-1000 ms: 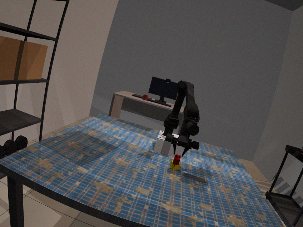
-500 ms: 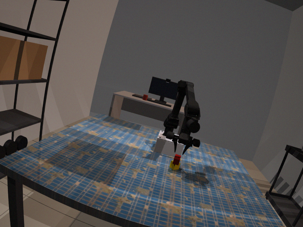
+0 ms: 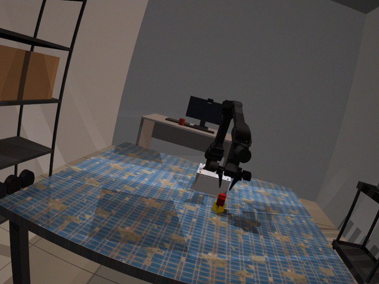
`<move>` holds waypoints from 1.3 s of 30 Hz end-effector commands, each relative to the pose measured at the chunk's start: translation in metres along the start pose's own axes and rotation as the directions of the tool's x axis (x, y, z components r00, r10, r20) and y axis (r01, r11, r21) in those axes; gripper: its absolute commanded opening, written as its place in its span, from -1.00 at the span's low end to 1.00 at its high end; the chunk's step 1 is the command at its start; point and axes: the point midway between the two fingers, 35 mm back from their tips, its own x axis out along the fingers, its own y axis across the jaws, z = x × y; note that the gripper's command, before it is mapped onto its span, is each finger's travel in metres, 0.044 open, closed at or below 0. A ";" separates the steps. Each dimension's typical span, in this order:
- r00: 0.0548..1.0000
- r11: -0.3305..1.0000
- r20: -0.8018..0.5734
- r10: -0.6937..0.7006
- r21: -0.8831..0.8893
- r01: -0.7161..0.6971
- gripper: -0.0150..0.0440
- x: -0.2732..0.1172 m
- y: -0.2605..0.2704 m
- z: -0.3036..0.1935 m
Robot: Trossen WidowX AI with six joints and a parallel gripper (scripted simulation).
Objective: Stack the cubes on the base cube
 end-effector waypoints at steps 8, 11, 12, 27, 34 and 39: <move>1.000 1.000 0.011 0.004 0.003 -0.004 0.20 -0.009 0.001 0.003; 1.000 1.000 0.007 0.002 0.001 -0.002 0.38 -0.010 0.001 0.001; 1.000 1.000 0.005 0.002 0.000 -0.002 0.47 -0.011 0.000 0.001; 1.000 1.000 -0.006 0.013 0.001 -0.013 0.86 -0.010 0.115 -0.074; 1.000 1.000 -0.006 0.013 0.001 -0.013 0.86 -0.010 0.115 -0.074; 1.000 1.000 -0.006 0.013 0.001 -0.013 0.86 -0.010 0.115 -0.074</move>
